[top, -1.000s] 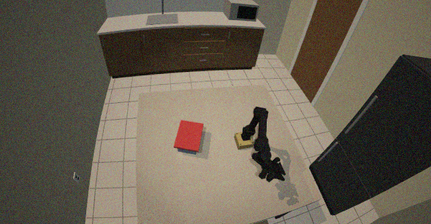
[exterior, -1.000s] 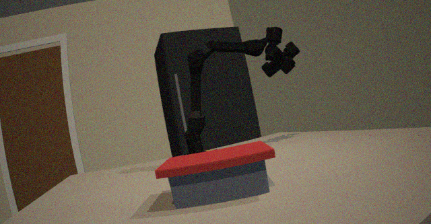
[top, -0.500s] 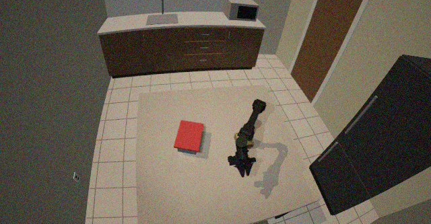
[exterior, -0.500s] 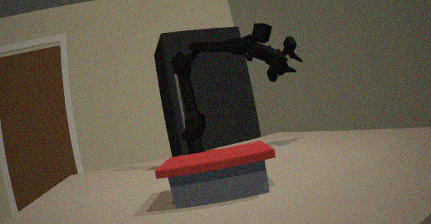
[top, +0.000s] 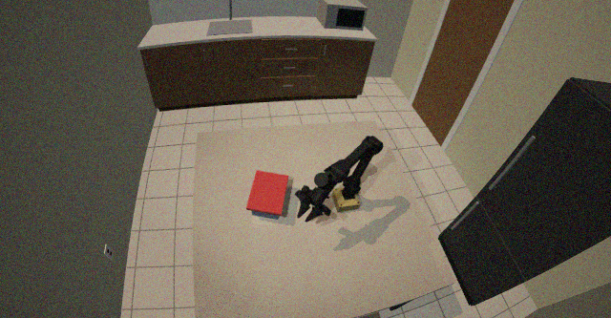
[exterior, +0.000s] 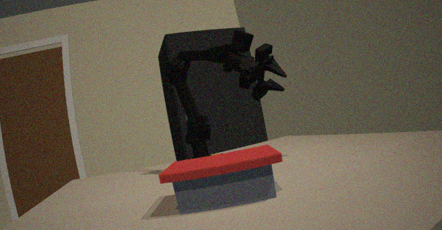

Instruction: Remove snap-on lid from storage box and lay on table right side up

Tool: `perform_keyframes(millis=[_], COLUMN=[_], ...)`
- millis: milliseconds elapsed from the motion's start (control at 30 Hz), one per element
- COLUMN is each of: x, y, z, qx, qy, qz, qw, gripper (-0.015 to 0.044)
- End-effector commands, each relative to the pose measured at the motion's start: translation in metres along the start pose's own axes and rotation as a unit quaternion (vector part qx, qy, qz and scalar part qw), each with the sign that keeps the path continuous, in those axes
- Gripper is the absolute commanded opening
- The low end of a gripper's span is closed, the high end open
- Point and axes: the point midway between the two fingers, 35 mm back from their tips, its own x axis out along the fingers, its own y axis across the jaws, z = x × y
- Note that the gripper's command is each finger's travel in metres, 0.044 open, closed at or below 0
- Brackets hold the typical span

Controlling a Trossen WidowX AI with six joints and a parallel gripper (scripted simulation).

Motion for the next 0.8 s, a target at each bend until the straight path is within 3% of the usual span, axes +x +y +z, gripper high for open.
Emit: perform_keyframes(millis=[0,100,333,767], x=[-0.017,-0.025,-0.077,-0.081], y=[-0.003,-0.005,-0.028,-0.028], z=[0.07,0.092,0.188,0.192], qx=[0.013,0.018,0.041,0.045], qy=[-0.12,-0.161,-0.352,-0.362], qz=[0.03,0.038,0.062,0.065], qw=[0.992,0.986,0.933,0.929], gripper=[0.0235,0.0235,0.0235,0.0235])
